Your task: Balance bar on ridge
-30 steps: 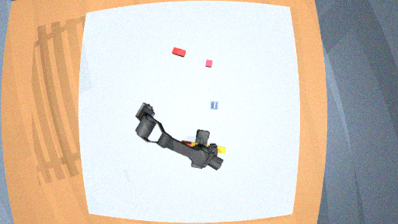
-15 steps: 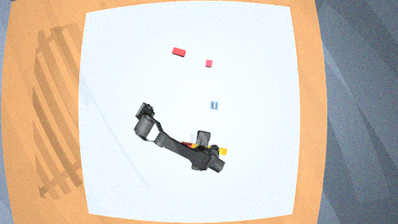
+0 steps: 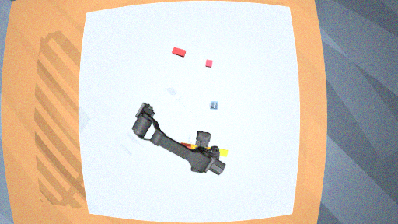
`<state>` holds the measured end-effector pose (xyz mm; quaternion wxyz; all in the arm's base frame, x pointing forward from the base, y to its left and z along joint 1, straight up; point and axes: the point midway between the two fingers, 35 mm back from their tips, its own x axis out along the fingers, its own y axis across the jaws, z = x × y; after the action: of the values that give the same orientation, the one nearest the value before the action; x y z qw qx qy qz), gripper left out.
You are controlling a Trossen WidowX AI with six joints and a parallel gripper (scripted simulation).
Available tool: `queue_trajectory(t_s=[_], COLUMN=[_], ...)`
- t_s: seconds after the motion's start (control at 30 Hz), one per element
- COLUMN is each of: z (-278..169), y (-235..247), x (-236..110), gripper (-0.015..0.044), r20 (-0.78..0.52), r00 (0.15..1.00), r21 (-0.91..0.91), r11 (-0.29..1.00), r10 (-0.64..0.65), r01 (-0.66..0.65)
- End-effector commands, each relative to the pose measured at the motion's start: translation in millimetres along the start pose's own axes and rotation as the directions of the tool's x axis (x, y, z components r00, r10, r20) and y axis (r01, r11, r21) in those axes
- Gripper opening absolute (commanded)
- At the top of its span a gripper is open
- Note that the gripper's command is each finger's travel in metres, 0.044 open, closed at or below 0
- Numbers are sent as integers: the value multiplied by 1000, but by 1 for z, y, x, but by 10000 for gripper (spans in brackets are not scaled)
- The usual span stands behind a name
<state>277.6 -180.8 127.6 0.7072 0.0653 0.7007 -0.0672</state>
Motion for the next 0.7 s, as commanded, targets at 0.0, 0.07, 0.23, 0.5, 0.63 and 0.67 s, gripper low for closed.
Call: queue_trajectory(t_s=[0.0, 0.07, 0.23, 0.5, 0.63, 0.67], z=[-1, 1, 10, 25, 31, 33], y=[0, 2, 16, 41, 54, 58], x=[-12, -12, -12, -13, -13, -14], gripper=[0, 0, 0, 0, 0, 0], r20=[15, 15, 16, 17, 17, 18], r00=[1000, 1000, 1000, 1000, 1000, 1000], r21=[3, 2, -6, -21, -28, -30], r11=[1000, 1000, 1000, 1000, 1000, 1000], r10=[-8, -8, -7, -5, -4, -4], r01=[8, 8, 7, 5, 4, 4])
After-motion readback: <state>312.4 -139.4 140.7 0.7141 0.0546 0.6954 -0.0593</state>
